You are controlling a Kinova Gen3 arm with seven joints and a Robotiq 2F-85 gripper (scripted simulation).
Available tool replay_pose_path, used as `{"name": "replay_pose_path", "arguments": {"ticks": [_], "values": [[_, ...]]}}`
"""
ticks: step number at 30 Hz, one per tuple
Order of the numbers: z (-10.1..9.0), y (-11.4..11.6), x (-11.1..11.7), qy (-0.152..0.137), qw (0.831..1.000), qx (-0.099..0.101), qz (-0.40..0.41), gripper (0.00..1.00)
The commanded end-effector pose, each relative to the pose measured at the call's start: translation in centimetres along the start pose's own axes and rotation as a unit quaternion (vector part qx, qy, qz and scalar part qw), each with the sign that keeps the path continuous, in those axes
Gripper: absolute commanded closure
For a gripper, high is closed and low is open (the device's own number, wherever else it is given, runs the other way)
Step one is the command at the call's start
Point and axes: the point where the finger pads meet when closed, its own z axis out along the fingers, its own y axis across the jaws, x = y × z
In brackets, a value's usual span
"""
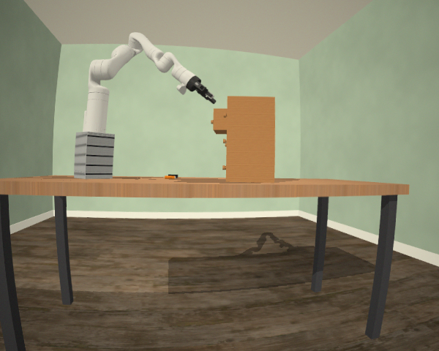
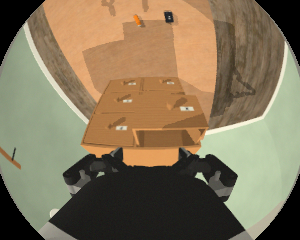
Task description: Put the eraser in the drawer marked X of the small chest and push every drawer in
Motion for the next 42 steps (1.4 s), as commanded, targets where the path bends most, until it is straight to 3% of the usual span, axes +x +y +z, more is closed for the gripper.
{"name": "replay_pose_path", "arguments": {"ticks": [1, 17, 30, 42], "values": [[-1.1, 0.8, 0.9, 0.001, 1.000, -0.007, -0.006, 0.00], [-7.0, 0.7, 5.1, 0.001, 1.000, -0.007, -0.006, 0.00], [-9.3, 0.7, 6.8, 0.001, 1.000, -0.007, -0.006, 0.00], [-9.7, 0.6, 7.1, 0.001, 1.000, -0.007, -0.006, 0.00]]}}
